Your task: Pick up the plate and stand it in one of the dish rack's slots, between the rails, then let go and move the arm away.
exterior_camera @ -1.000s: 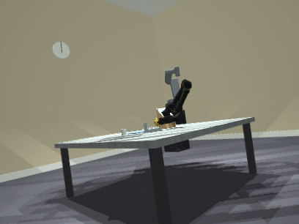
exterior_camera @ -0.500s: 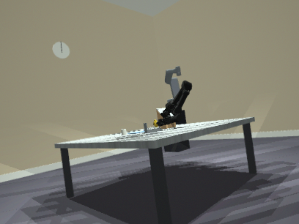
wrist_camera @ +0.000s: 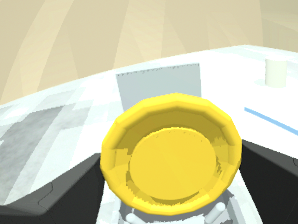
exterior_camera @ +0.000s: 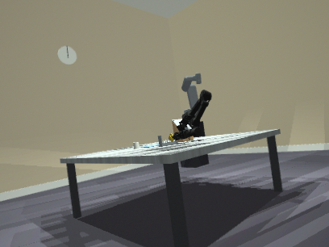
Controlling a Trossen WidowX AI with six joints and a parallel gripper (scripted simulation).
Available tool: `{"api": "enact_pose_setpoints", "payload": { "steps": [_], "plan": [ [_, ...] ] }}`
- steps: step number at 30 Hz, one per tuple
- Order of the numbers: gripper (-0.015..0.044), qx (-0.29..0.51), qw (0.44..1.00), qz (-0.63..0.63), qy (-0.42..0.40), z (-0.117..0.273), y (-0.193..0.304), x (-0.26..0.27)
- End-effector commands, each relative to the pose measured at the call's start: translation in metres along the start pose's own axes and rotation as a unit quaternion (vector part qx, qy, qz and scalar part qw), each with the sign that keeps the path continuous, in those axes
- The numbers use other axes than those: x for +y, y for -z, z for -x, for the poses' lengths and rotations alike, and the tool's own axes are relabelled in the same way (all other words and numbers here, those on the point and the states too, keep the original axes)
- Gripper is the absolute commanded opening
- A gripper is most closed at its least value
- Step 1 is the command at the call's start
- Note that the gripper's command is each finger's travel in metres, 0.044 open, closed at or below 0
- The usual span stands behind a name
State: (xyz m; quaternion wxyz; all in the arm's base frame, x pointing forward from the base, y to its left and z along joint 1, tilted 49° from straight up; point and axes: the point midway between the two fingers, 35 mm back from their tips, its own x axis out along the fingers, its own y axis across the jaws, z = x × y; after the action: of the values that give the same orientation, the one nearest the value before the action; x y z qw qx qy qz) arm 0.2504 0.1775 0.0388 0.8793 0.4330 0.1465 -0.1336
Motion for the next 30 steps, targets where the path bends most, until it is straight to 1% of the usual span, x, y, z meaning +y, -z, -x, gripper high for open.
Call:
{"api": "enact_pose_setpoints", "payload": {
  "steps": [1,15,23,30],
  "plan": [
    [0.0026,0.0,1.0,0.0,0.0,0.0,0.0,0.0],
    [0.0394,0.0,1.0,0.0,0.0,0.0,0.0,0.0],
    [0.04,0.0,1.0,0.001,0.002,0.0,-0.006,0.002],
    [0.04,0.001,1.0,0.012,0.011,0.001,-0.065,0.013]
  ]
}}
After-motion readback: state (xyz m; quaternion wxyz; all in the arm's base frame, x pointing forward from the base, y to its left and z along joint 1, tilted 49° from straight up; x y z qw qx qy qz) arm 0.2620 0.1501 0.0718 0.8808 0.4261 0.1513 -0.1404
